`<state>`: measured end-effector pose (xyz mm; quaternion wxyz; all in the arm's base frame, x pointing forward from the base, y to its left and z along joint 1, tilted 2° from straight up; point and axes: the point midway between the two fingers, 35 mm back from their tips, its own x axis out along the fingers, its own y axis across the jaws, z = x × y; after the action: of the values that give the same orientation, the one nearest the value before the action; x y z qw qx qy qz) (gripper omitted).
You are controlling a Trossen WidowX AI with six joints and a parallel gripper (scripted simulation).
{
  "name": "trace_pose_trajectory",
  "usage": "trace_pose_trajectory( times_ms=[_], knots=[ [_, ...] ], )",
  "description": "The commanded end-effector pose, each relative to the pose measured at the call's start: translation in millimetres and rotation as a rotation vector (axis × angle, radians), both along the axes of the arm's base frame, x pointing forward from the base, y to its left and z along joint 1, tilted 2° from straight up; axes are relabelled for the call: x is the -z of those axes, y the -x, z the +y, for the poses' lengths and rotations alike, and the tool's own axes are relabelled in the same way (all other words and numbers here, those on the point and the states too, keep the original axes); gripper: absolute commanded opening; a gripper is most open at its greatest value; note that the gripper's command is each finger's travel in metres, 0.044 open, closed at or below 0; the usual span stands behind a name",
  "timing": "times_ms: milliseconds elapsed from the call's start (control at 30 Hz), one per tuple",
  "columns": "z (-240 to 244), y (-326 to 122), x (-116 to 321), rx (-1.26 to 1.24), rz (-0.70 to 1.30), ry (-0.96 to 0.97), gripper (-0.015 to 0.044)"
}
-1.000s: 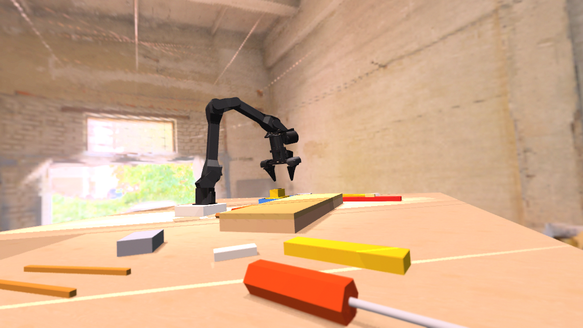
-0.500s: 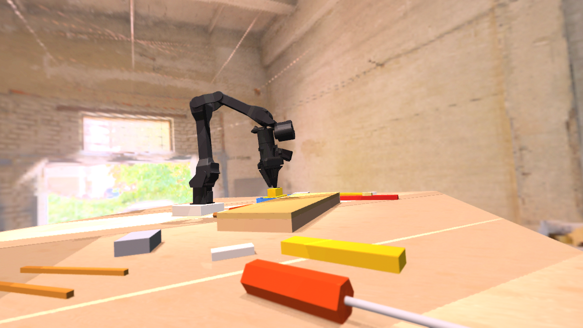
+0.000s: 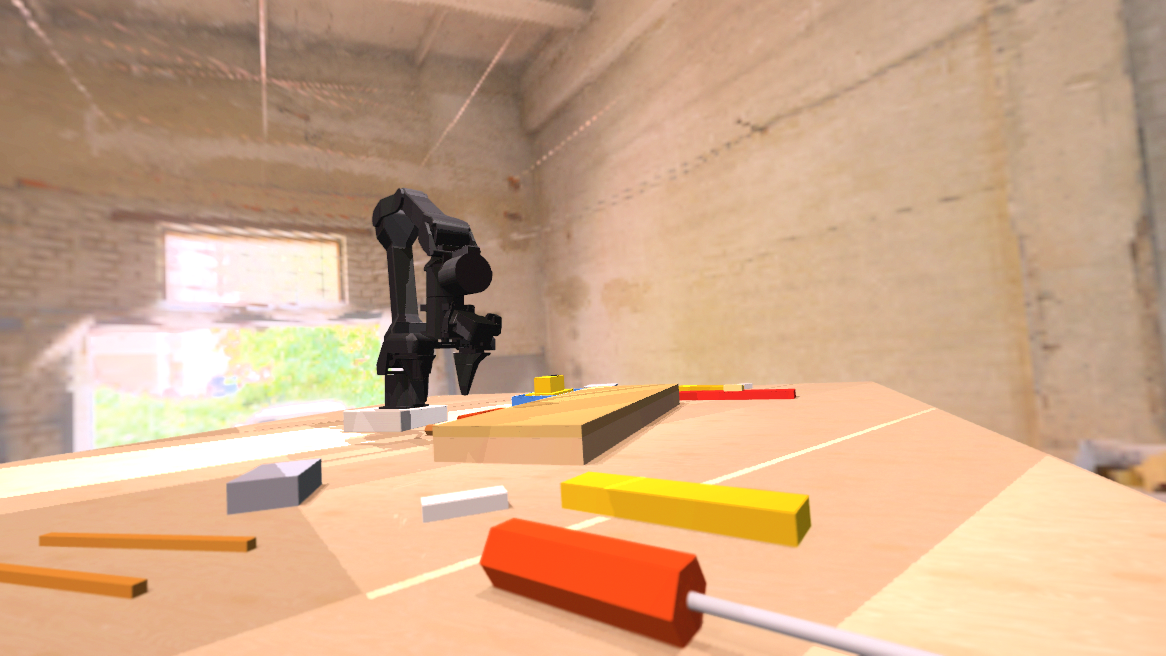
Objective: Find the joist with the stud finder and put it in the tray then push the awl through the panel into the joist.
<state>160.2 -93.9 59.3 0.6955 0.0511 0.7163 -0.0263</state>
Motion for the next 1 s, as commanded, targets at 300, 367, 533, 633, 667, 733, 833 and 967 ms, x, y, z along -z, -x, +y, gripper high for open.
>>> trace_pose_trajectory(
  times_ms=[300,367,533,633,667,733,833,967],
  knots=[
    [-8.4,15.0,2.5,0.063,0.012,-0.001,0.044],
    [-9.2,15.9,2.5,0.063,0.013,-0.001,0.044],
    [-9.5,15.5,6.5,0.063,0.012,-0.001,0.044],
    [-9.6,15.0,11.4,0.063,0.012,-0.001,0.044],
    [-9.6,14.8,13.0,0.063,0.012,-0.001,0.044],
    [-9.7,14.5,16.2,0.063,0.012,-0.001,0.044],
    [-9.7,14.2,21.2,0.063,0.012,-0.001,0.044],
    [-9.5,13.9,27.9,0.063,0.012,-0.001,0.044]
  ],
)
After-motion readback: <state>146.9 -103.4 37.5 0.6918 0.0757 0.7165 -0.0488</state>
